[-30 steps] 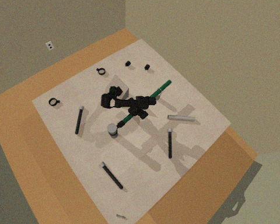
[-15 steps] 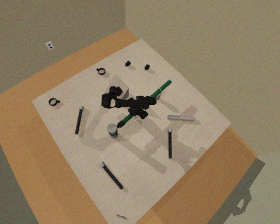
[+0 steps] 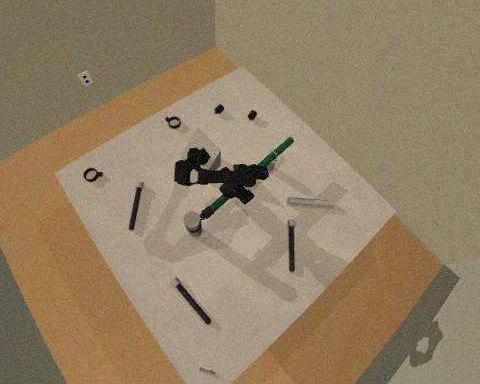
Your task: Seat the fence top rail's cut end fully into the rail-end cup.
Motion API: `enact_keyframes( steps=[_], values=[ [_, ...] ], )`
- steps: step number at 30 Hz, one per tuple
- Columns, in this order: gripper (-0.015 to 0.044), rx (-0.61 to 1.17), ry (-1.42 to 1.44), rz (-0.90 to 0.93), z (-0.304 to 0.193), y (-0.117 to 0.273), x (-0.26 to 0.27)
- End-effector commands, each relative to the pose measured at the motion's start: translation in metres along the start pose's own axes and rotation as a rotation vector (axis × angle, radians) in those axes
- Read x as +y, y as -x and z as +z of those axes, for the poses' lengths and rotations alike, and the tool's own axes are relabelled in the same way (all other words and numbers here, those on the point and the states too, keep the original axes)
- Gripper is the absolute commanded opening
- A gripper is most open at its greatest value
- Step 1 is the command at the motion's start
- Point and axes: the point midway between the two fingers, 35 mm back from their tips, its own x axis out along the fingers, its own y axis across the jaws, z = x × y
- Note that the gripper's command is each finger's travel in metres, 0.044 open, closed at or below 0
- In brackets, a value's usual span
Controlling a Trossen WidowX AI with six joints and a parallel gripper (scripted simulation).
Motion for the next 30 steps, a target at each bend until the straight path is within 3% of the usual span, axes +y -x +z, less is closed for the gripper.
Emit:
enact_keyframes(
  steps=[1, 30],
  values=[
    [0.0, -0.006, 0.0, 0.011, 0.001, 0.004, 0.001],
    [0.0, -0.003, 0.0, -0.001, 0.011, 0.0, 0.002]
  ],
)
